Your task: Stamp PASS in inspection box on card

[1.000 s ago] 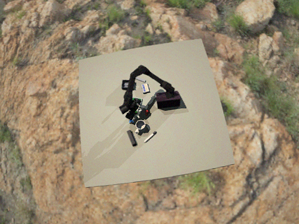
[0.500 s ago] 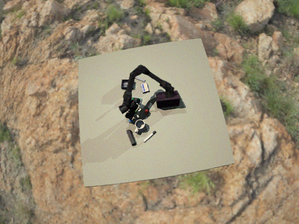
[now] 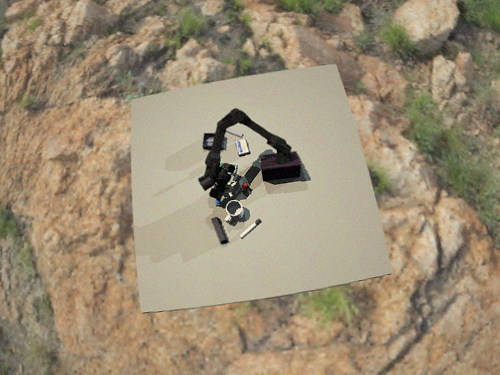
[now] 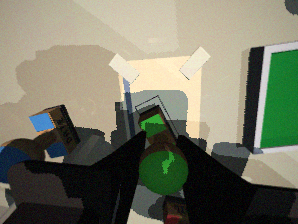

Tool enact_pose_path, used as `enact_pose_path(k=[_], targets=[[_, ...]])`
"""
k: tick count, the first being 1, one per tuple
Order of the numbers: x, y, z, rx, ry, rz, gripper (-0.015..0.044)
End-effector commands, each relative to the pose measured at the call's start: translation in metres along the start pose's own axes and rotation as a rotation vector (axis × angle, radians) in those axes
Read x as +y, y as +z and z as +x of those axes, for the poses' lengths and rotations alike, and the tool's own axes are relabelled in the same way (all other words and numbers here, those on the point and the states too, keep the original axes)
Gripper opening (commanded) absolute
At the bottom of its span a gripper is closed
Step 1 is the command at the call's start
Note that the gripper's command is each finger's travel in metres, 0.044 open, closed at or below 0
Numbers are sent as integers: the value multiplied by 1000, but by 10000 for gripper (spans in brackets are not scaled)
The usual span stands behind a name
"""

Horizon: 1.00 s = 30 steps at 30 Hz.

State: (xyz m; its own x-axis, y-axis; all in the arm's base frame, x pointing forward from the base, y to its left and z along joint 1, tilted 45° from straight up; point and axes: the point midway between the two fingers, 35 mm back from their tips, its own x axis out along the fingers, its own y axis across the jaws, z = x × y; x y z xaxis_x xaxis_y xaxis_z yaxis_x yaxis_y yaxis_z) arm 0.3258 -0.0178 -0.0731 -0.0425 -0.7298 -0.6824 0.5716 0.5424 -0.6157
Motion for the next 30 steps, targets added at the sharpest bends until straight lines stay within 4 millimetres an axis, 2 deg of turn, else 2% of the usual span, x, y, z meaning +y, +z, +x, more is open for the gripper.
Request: enact_pose_path(k=[1, 30], targets=[[1, 1, -6, 1, 6, 8, 0], [0, 3, -53, 3, 8, 8, 0]])
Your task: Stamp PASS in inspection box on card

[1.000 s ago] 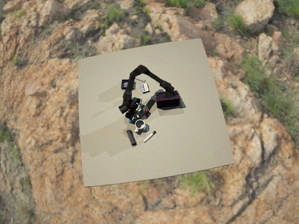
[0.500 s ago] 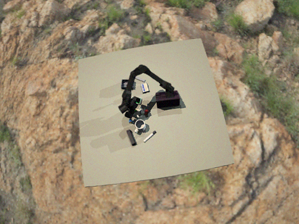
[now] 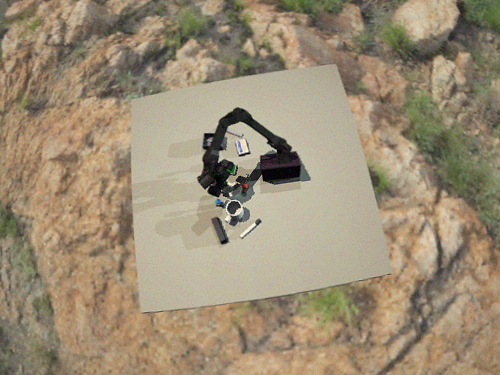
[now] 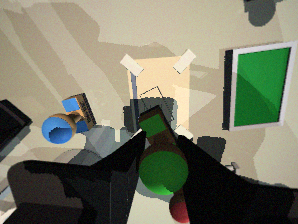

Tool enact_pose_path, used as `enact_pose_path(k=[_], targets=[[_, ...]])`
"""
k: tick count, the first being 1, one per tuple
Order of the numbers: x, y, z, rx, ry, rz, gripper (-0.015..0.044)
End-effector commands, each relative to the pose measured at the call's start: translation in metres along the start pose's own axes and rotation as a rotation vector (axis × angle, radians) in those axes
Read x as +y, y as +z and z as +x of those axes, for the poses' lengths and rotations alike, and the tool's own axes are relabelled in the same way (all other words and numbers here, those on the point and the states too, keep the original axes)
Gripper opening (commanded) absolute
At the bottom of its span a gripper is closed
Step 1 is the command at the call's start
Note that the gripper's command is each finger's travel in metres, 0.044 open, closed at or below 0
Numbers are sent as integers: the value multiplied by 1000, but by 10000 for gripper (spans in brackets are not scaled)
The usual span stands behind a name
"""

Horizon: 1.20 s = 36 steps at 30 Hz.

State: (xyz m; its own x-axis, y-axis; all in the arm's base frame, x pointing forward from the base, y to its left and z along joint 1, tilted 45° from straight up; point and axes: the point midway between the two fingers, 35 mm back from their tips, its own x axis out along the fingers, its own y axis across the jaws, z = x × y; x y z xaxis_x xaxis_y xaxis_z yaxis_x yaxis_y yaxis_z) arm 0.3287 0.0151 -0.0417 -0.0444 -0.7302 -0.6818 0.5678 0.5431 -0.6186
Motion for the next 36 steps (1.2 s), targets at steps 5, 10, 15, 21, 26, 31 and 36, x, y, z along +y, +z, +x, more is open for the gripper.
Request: enact_pose_path(k=[5, 10, 15, 21, 26, 31, 36], targets=[[-1, 2, -15, 2, 10, 13, 0], [-8, 6, -17, 3, 11, 12, 0], [-31, 20, -18, 5, 16, 12, 0], [-61, 33, -18, 6, 19, 11, 0], [-86, 41, -17, 6, 19, 12, 0], [-111, 47, -16, 6, 18, 13, 0], [-136, 51, -14, 4, 14, 14, 0]])
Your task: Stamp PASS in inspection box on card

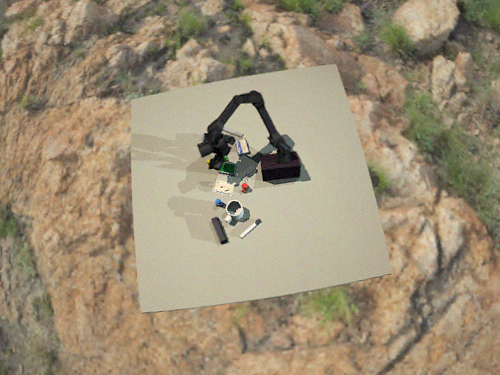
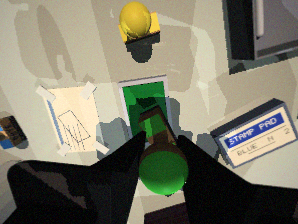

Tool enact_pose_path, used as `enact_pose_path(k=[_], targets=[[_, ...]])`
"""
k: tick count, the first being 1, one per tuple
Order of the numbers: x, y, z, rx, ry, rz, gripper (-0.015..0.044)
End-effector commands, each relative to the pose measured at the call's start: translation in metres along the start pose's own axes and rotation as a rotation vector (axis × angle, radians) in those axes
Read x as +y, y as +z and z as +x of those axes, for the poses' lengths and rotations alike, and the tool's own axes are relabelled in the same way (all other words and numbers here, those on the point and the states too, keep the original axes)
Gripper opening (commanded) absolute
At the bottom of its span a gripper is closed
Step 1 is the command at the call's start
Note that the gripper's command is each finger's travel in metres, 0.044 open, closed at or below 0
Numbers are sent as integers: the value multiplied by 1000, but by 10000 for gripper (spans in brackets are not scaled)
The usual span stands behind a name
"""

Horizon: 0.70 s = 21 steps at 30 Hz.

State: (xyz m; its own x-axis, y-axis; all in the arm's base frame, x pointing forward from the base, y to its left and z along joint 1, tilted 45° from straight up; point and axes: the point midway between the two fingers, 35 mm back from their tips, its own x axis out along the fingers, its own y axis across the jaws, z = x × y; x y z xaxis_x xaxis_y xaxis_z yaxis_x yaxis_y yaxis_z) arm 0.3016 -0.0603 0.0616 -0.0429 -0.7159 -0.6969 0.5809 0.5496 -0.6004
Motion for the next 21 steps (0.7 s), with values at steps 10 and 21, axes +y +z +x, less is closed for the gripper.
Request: enact_pose_path(k=[10, 21], targets=[[-65, 4, 3, -11, -17, 2, 0], [-67, 4, 13, -11, -17, 2, 0]])
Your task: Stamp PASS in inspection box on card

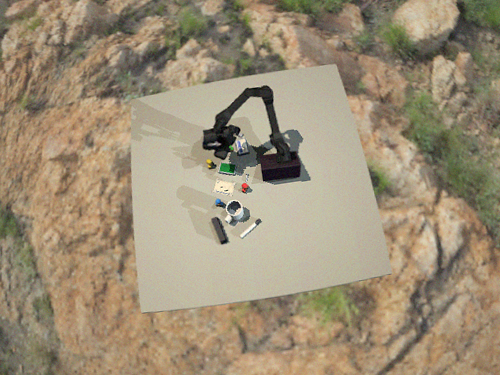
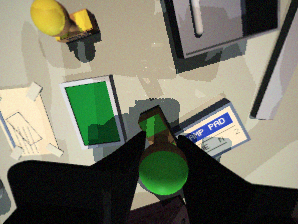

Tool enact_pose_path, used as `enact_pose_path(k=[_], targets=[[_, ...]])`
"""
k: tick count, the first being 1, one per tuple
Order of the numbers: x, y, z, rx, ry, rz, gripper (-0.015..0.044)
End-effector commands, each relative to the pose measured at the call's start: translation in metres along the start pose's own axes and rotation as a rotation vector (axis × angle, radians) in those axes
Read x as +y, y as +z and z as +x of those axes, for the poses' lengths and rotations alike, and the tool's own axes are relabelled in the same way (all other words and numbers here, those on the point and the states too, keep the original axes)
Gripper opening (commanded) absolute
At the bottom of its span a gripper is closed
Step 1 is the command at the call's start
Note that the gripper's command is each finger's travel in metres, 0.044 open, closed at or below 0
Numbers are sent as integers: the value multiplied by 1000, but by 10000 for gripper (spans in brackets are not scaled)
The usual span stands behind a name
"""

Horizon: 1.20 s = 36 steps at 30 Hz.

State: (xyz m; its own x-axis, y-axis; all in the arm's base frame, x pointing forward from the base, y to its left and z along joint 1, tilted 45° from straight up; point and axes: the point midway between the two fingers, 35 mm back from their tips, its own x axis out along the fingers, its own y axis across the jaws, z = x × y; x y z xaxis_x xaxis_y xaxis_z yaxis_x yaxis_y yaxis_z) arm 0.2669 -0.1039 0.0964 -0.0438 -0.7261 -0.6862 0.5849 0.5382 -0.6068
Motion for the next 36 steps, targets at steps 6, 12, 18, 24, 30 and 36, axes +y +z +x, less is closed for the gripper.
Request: enact_pose_path(k=[6, 12, 18, 24, 30, 36], targets=[[-1, 0, 14, -2, -4, -4, 0], [0, 0, 24, -2, -3, -3, 0], [0, -1, 34, -3, -3, -3, 0], [-1, -1, 44, -3, -4, -3, 0], [-1, -2, 53, -4, -6, -3, 0], [-2, -3, 63, -5, -8, -3, 0]])
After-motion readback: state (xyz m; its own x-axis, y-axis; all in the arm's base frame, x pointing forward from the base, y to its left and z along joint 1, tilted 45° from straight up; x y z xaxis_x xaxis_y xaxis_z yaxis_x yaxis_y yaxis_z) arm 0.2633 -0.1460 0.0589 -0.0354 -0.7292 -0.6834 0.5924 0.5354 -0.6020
